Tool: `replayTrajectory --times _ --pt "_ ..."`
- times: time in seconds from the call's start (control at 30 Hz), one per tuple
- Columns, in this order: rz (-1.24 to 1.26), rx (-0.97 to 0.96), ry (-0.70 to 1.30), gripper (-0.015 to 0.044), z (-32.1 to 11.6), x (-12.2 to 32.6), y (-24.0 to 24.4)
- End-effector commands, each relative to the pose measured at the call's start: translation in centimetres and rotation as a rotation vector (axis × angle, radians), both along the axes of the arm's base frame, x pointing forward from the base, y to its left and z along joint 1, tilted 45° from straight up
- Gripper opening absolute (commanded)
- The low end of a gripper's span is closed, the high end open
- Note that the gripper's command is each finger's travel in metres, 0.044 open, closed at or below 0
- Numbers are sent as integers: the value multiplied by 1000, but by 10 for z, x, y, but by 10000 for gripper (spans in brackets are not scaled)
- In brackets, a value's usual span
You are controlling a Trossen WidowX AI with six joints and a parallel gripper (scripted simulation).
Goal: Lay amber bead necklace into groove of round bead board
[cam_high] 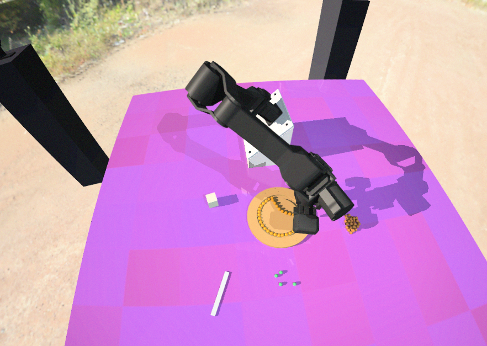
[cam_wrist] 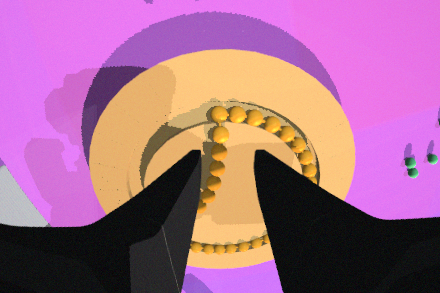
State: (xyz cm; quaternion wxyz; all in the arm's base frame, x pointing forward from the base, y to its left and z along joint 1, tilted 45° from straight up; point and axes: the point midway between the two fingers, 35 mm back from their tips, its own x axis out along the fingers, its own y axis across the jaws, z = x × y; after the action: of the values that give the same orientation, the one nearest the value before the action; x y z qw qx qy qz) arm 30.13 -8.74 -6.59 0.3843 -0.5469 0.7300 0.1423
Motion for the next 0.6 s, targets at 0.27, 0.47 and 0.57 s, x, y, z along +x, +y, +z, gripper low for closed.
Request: replayTrajectory --times 0.27,0.47,0.57 --pt "-1 -1 3 120 -10 -2 -9" --pt "-2 -1 7 120 -16 -4 -16" --pt "-2 -1 10 120 -19 -5 -19"
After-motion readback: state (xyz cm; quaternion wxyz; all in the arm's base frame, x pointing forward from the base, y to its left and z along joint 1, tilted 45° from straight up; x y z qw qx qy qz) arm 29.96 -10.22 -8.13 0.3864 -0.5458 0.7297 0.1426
